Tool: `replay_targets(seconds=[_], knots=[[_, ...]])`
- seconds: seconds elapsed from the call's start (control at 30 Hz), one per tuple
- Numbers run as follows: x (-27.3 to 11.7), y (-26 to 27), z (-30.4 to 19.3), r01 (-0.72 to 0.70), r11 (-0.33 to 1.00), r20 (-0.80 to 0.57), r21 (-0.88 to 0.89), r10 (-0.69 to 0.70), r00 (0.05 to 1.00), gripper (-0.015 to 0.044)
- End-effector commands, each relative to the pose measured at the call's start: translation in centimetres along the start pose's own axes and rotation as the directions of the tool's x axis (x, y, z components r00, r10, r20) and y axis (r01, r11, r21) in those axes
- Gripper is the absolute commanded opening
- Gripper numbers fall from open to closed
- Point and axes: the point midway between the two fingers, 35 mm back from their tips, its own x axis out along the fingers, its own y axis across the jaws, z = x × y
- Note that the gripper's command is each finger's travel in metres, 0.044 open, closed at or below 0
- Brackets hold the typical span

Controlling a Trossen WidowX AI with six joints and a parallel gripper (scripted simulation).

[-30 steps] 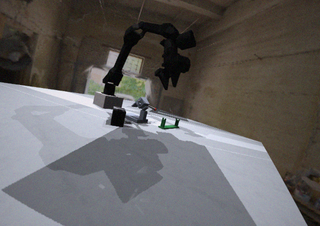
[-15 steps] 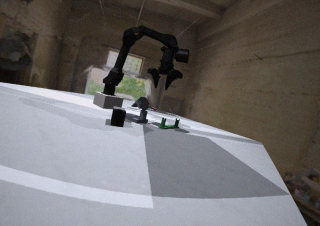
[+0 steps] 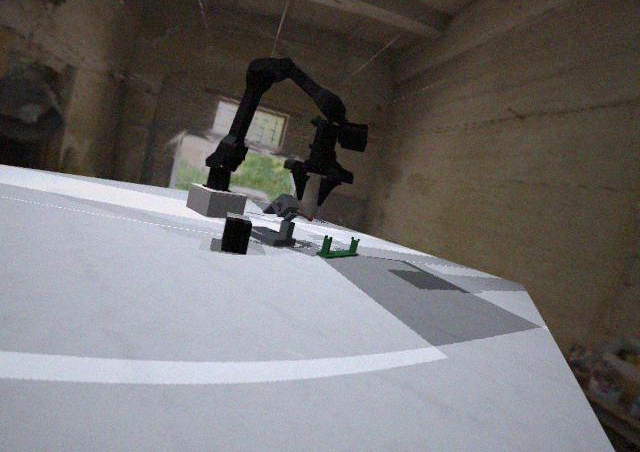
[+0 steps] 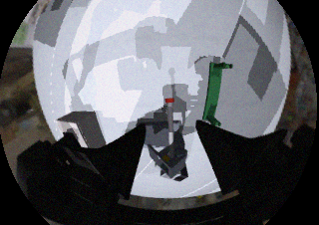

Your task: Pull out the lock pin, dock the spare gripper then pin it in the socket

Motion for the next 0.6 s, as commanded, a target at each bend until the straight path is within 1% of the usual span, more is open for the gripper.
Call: replay_targets(seconds=[0.0, 0.57], knots=[[0.6, -0.1, 0.1, 0.006, 1.000, 0.006, -0.003, -0.006, 1.000, 0.0300], [3.4, -0.3, 0.0, 0.006, 1.000, 0.006, -0.003, -0.006, 1.000, 0.0300]])
